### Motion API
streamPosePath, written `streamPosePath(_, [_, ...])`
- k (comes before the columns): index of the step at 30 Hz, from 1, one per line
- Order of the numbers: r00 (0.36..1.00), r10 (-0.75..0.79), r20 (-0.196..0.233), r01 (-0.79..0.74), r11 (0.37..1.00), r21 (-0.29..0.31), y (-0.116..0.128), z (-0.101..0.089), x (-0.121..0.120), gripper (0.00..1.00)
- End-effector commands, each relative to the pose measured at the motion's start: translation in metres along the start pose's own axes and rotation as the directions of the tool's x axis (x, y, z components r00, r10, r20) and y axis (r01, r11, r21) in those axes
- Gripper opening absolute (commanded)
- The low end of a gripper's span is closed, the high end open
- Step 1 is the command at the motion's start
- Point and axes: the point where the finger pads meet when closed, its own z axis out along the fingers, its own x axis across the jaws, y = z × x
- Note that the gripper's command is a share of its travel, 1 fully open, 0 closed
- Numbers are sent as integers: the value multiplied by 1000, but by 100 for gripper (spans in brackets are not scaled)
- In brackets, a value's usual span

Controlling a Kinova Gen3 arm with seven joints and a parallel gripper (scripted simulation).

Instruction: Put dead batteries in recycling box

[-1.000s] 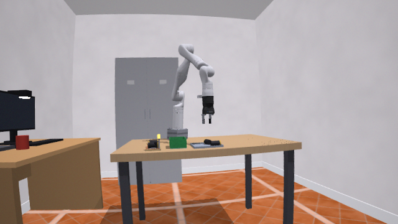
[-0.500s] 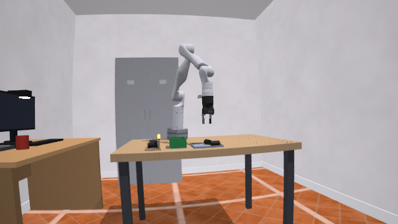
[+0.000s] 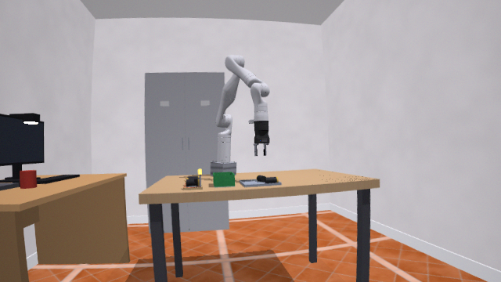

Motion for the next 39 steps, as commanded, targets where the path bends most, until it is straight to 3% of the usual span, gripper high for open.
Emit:
streamPosePath(1, [1000,0,0,0,1000,-2,1,-1,0,90])
streamPosePath(11, [1000,0,0,0,1000,-2,1,7,0,90])
streamPosePath(21, [1000,0,0,0,1000,-2,1,72,0,90])
streamPosePath(27, [1000,0,0,0,1000,-2,1,85,0,90])
streamPosePath(39, [1000,0,0,0,1000,-2,1,86,0,90])
